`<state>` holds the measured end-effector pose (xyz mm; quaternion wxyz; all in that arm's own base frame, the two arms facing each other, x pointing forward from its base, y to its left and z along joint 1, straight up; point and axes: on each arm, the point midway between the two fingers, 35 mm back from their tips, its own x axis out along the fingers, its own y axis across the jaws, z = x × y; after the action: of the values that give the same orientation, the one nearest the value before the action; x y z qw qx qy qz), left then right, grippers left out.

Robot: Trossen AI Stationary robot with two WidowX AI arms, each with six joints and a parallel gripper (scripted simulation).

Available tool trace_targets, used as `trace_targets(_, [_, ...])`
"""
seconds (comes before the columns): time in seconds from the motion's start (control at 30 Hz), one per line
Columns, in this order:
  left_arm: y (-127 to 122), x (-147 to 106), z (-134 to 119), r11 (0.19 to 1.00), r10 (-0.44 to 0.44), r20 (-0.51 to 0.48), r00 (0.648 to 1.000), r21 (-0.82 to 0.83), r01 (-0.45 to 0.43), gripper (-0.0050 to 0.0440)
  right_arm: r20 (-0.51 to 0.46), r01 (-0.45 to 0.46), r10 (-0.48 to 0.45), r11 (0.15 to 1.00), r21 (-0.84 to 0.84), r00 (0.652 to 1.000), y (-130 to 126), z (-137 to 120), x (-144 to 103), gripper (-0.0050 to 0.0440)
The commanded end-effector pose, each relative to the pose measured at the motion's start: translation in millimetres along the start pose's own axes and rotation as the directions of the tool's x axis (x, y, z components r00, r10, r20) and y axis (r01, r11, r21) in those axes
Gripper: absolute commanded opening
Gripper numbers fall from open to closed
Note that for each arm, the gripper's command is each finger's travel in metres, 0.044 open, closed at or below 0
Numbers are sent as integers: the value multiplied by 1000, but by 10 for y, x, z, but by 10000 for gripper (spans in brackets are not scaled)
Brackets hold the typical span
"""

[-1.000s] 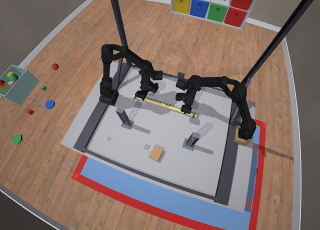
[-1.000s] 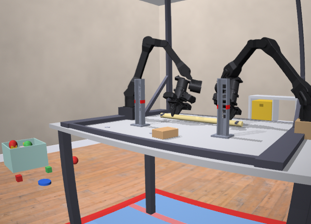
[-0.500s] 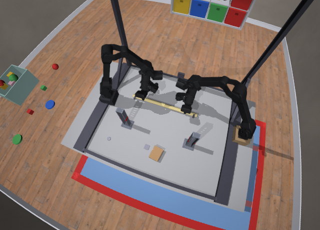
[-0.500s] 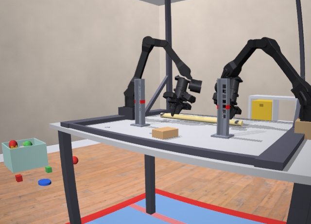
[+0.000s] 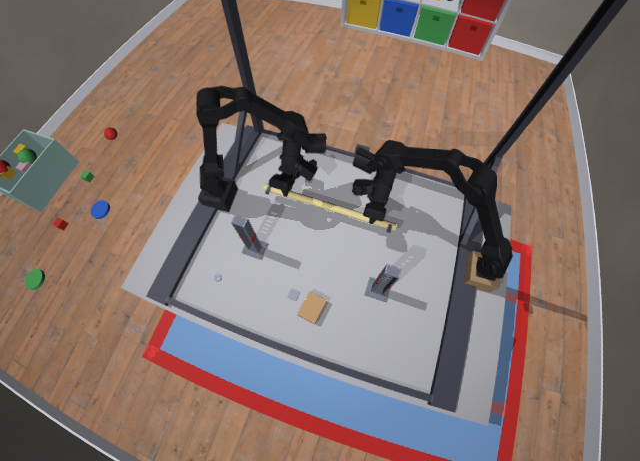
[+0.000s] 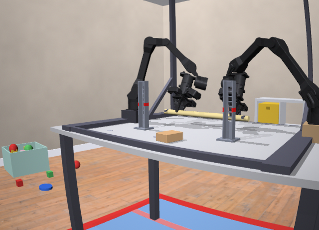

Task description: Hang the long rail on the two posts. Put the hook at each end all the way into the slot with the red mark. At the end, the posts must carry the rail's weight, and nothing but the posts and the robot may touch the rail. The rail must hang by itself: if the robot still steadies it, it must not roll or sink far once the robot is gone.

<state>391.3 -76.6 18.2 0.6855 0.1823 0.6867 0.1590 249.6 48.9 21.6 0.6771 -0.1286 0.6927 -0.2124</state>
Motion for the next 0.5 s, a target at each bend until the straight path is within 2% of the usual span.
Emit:
trace_targets(0.0, [112, -303, 13, 1000, 2, 29, 1000, -13, -1, -50, 12, 0, 0, 1000, 8, 1000, -67, 0, -197, -50])
trace_targets(0.23, [197, -487, 7, 999, 31, 27, 999, -14, -31, -50, 14, 29, -29, 1000, 7, 999, -153, -3, -375, -50])
trace_targets(0.47, [200, -494, 7, 999, 31, 27, 999, -14, -31, -50, 14, 29, -29, 1000, 7, 999, -157, -3, -382, -50])
